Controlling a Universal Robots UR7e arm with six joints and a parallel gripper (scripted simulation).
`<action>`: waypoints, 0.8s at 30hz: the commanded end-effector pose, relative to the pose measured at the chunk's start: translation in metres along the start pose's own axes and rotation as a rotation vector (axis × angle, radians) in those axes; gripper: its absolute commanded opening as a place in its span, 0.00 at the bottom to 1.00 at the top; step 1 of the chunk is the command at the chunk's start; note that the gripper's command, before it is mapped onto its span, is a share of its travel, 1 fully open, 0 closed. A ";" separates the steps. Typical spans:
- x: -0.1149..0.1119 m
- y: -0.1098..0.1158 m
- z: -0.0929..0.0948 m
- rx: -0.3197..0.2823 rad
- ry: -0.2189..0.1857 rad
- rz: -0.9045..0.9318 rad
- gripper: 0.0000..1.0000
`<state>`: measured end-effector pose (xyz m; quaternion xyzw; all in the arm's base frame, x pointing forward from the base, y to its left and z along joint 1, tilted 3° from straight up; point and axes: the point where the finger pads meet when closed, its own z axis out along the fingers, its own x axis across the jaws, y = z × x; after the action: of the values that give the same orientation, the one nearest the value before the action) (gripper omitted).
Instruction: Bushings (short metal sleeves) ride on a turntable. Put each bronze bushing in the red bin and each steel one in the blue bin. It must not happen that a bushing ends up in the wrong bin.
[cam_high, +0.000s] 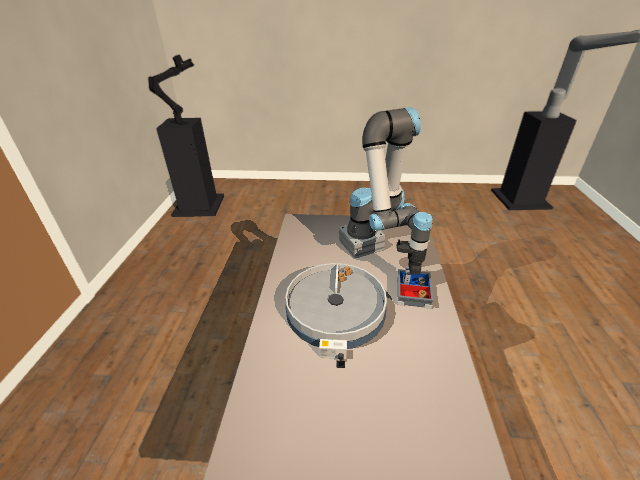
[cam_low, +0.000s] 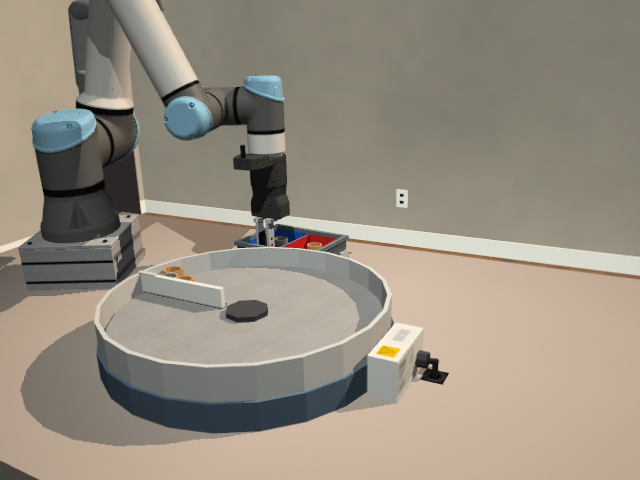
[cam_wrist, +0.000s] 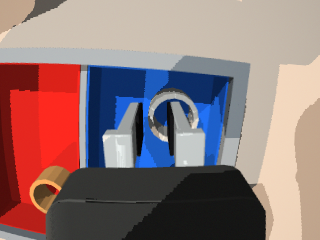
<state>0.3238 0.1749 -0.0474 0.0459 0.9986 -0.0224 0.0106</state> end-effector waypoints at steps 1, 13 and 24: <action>0.000 0.000 -0.003 0.000 -0.001 0.000 0.42; 0.000 0.000 -0.005 0.000 -0.001 0.000 0.42; 0.000 0.000 -0.009 0.000 -0.001 0.000 0.42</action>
<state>0.3237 0.1752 -0.0408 0.0459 0.9986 -0.0224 0.0106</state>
